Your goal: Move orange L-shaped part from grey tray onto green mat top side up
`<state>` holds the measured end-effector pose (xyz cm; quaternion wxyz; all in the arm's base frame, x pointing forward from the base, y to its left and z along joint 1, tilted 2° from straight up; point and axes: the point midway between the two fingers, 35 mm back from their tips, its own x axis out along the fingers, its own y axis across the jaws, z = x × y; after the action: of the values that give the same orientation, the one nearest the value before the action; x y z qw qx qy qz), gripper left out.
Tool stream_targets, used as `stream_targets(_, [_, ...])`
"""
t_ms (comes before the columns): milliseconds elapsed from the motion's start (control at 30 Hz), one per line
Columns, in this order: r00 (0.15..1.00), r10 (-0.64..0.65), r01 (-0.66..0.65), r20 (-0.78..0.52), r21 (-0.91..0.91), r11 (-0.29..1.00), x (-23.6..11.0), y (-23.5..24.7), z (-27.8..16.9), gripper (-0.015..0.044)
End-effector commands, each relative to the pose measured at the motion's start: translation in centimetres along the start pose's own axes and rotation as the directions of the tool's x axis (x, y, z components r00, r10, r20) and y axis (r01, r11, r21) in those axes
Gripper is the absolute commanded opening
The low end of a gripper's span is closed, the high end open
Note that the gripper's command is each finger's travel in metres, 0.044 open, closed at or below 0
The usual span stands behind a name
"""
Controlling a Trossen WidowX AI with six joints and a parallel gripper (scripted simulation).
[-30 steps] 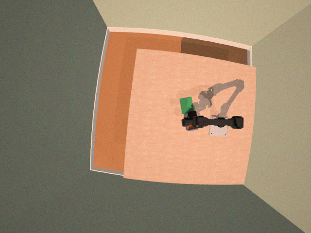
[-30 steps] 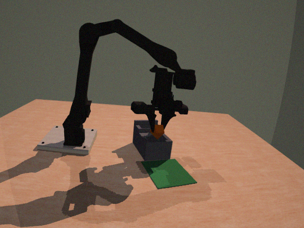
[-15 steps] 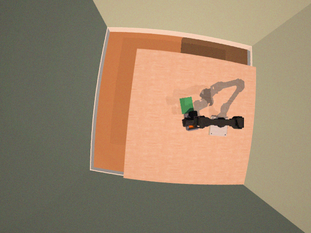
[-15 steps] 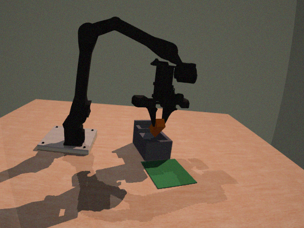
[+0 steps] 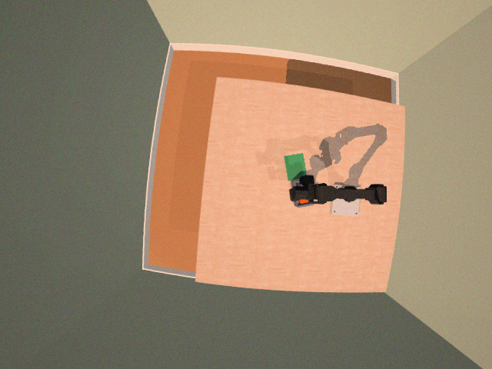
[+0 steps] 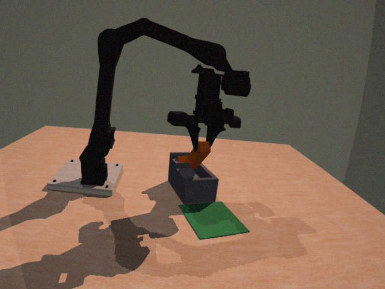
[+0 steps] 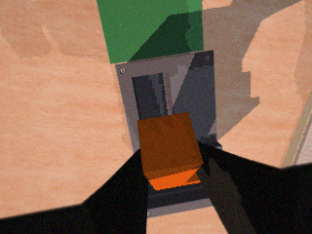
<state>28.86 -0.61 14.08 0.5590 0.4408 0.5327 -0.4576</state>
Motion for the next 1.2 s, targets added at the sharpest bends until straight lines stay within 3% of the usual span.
stream_targets(0, [1.000, 0.007, -0.007, -0.003, 0.004, 1.000, -0.9, 0.1, -0.1, 0.0000])
stream_targets(767, [1.000, 0.007, -0.007, -0.003, 0.004, 1.000, -3.6, 0.0, 0.0, 0.0000])
stream_targets(1167, [1.000, 0.007, -0.007, 0.001, 0.004, 1.000, -3.5, -0.4, 4.6, 0.0000])
